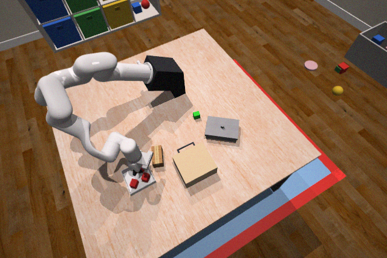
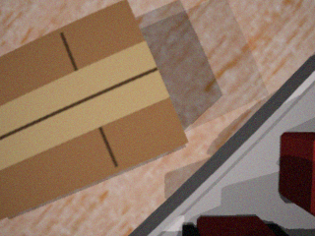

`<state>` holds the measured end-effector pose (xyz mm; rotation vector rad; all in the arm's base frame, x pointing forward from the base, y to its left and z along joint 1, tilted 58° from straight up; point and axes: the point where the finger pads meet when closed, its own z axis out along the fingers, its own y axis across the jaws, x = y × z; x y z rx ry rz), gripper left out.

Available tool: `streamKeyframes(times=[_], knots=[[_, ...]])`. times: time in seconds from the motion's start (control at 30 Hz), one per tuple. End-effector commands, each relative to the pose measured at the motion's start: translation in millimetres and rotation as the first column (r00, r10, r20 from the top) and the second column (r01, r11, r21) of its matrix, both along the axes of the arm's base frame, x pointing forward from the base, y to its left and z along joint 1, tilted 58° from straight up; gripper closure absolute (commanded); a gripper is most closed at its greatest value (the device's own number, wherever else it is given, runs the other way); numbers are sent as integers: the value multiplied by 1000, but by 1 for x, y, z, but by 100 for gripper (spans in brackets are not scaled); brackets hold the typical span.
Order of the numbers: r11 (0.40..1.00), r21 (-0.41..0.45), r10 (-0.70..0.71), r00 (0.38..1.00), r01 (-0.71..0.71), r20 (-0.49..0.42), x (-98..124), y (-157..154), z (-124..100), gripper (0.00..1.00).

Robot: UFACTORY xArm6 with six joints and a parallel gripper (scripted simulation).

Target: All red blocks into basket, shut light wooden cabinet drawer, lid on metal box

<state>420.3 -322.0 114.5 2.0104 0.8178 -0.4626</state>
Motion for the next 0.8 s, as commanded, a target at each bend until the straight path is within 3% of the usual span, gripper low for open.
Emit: streamKeyframes(times=[0.0,0.6,0.63,0.77], knots=[[1000,0,2,1000,-2,2,1,0,0,100],[1000,0,2,1000,-2,2,1,-1,0,100],[1000,0,2,1000,-2,2,1,-1,0,41],[1000,0,2,1000,-2,2,1,-1,0,41]])
